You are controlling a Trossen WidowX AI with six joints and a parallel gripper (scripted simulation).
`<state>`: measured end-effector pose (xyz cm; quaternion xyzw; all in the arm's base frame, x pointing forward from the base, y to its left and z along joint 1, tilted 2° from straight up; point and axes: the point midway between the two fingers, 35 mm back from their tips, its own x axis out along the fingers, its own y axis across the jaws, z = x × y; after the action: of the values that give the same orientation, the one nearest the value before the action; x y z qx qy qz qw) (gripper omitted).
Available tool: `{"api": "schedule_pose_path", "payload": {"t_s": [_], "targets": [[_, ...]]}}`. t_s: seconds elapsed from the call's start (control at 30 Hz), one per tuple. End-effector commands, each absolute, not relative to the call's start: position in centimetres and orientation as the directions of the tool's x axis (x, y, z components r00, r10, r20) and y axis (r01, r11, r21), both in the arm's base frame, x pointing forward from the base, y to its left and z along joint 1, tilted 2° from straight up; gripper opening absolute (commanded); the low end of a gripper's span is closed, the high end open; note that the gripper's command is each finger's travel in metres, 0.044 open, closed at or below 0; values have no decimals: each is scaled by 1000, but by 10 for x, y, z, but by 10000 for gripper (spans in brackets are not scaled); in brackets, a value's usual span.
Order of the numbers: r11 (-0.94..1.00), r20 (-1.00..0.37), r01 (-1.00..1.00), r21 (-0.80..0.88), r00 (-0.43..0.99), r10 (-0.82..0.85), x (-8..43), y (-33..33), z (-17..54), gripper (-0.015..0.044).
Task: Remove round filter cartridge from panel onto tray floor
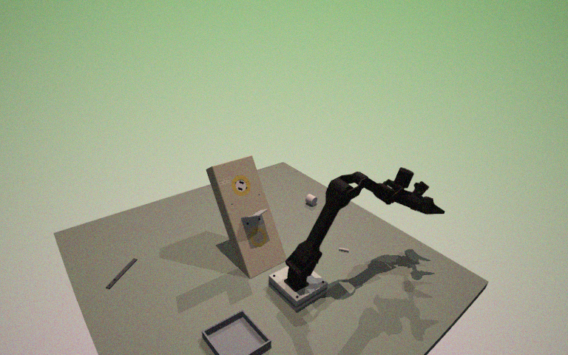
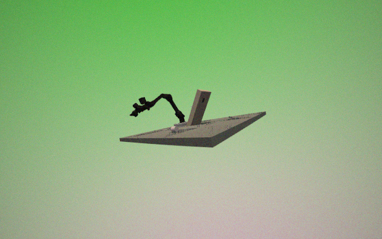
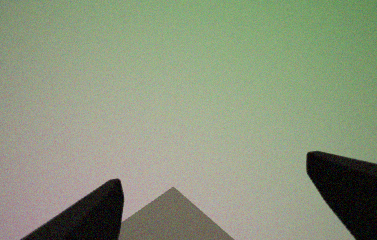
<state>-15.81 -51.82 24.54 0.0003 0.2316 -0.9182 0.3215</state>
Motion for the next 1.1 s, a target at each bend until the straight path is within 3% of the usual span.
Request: {"api": "schedule_pose_path", "payload": {"t_s": [0.0, 0.37, 0.73, 1.07], "targets": [[-683, -148, 595, -424, -789, -596, -156, -518, 246, 374], [-482, -179, 863, -148, -503, -845, -3, -512, 274, 95], [-149, -270, 968, 203, -91, -959, 150, -444, 291, 95], [49, -356, 791, 610, 329, -875, 262, -327, 301, 95]]}}
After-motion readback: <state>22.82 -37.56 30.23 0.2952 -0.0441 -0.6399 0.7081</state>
